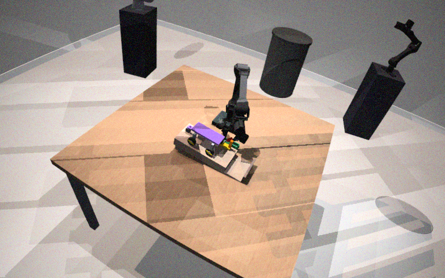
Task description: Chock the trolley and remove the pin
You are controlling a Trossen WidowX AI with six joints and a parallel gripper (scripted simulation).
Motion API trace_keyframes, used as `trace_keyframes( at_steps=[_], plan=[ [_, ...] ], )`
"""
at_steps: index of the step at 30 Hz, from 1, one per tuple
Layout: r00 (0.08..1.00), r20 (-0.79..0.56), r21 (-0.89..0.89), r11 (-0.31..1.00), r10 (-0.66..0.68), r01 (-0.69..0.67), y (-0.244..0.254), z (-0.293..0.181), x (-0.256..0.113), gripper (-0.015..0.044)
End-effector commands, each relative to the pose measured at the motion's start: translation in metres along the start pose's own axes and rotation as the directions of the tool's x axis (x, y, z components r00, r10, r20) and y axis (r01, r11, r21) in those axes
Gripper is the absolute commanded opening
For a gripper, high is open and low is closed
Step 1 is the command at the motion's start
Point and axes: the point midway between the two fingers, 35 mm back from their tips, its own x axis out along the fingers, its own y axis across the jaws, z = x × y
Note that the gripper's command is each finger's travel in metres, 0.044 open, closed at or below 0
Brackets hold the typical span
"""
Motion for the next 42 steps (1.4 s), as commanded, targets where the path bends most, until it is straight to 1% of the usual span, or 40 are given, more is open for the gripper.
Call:
trace_keyframes(
  at_steps=[1,42],
  plan=[
    [1.0,0.001,0.002,1.0,-0.003,0.003,-0.003,0.0,0.001,0.019],
    [1.0,0.001,0.002,1.0,-0.005,0.005,-0.019,-0.001,0.01,0.019]
  ],
)
